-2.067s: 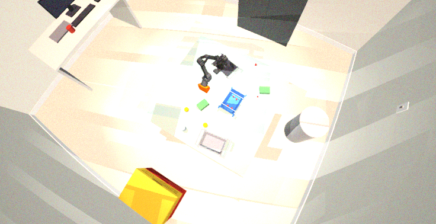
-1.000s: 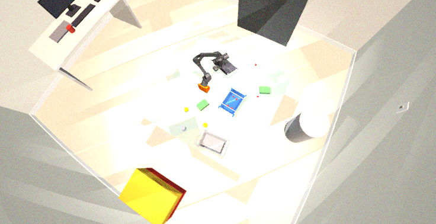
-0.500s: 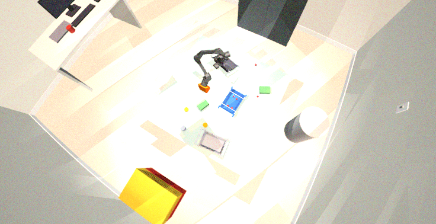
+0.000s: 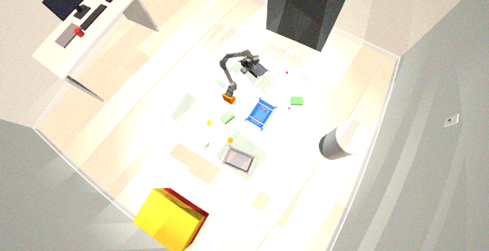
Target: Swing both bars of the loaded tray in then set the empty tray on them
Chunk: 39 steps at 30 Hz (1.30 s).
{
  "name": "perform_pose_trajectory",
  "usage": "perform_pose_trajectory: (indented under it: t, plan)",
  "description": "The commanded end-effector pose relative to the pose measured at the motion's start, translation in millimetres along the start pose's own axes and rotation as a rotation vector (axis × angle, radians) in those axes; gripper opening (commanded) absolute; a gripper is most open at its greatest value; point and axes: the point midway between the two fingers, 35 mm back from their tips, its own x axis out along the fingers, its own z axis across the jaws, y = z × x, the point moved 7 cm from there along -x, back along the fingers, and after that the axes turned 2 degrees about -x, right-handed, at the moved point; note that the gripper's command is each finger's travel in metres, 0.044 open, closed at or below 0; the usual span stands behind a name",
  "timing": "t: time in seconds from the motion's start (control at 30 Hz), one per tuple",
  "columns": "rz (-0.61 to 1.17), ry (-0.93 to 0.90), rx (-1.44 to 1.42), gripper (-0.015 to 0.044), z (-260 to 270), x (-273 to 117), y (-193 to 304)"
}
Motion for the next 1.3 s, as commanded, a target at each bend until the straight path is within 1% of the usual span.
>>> perform_pose_trajectory:
  t: [0.0, 0.7, 1.27]
  plan:
    - [0.003, 0.015, -0.012, 0.0, -3.0, -3.6, -1.3]
    - [0.005, 0.013, -0.005, 0.0, -3.8, -3.1, 0.7]
    - [0.044, -0.051, 0.173, 0.0, -15.8, 7.6, 57.1]
